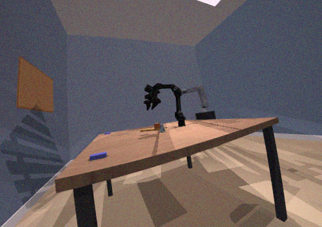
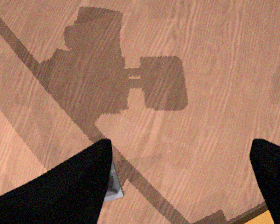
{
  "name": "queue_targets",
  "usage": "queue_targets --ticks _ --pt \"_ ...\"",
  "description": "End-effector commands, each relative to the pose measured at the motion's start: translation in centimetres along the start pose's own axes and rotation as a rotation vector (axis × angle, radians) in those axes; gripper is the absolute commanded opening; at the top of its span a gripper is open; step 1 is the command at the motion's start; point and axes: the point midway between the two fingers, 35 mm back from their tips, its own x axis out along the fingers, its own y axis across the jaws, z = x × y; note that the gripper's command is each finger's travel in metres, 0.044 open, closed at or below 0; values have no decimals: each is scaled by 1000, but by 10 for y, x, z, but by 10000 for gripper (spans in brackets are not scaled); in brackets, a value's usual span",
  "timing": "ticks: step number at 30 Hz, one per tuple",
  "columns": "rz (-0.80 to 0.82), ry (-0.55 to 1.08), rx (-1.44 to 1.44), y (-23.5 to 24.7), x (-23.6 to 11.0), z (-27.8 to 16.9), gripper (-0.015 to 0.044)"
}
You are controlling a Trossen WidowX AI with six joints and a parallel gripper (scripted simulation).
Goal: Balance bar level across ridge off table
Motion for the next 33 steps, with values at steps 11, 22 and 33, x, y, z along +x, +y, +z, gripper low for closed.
queue_targets --ticks 11,22,33 --pt "-118 210 487 -75 17 -41 315" --pt "-217 364 863 -123 21 -84 315" --pt "-289 465 1118 -152 20 -117 315"
